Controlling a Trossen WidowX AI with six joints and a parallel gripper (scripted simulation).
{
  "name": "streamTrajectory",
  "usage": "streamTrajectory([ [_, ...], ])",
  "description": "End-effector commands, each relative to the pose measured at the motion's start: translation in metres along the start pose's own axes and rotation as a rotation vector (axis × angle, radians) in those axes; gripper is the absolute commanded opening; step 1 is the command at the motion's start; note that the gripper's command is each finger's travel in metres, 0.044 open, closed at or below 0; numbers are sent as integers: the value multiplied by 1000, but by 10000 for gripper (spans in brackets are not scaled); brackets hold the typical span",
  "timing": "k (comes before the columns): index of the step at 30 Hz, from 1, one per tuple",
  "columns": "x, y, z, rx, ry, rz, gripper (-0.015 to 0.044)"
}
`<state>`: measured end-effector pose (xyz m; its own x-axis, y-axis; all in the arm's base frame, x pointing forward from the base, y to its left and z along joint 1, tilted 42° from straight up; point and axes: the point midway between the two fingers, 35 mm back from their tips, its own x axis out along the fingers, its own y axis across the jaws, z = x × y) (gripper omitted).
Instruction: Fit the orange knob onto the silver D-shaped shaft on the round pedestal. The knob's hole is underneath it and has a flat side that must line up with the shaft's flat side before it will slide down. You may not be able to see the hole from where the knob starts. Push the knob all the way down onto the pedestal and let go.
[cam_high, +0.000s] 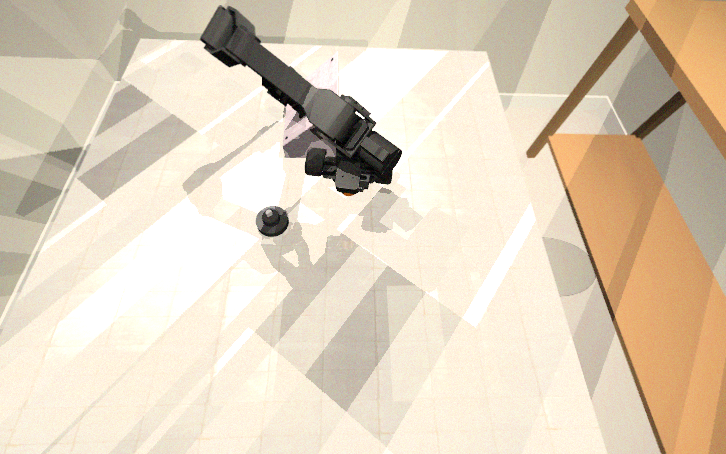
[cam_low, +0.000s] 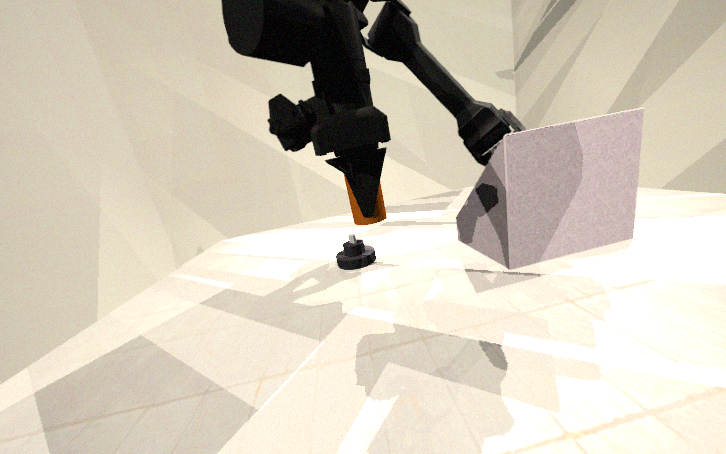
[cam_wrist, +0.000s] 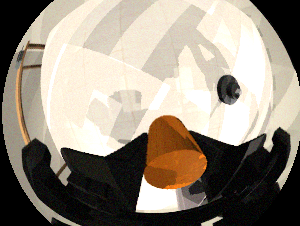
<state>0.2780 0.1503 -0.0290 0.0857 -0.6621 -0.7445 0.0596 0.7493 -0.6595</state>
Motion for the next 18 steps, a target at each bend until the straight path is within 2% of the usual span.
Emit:
streamTrajectory([
  [1, -8, 0, 0, 14, -5, 12, 0],
  [18, 2, -43, 24, 8, -4, 31, 0],
])
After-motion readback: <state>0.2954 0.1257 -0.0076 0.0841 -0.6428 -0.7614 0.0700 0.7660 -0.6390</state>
